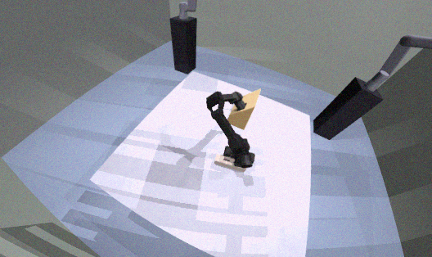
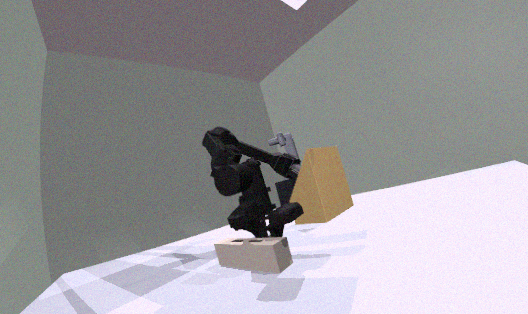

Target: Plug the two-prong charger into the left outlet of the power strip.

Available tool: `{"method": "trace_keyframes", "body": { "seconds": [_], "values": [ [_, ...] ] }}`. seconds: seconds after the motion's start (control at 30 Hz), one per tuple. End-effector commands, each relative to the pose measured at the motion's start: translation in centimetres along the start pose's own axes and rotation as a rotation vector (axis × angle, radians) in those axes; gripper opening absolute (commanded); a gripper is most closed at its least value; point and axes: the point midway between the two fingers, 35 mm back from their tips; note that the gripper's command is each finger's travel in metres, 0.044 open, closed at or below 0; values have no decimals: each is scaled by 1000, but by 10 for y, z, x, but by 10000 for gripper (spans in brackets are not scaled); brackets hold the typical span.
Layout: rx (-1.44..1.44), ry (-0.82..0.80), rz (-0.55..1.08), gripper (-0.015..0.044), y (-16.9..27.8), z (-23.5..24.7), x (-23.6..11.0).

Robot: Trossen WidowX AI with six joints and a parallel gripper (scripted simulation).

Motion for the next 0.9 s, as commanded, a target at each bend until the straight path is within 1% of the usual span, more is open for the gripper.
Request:
{"method": "trace_keyframes", "body": {
  "seconds": [0.0, 0.8, 0.87],
  "values": [
    [20, -8, -19, 0, -7, 1, -1],
    [4, -2, -4, 0, 0, 0, 0],
    [4, -2, -4, 53, 0, 0, 0]
  ]
}}
Point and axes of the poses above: the point midway between the two fingers, 35 mm back from their tips, its own x axis out along the fingers, its own z axis across the jaws, y = z × x, and after that the axes turned 12 degrees about x, right-handed
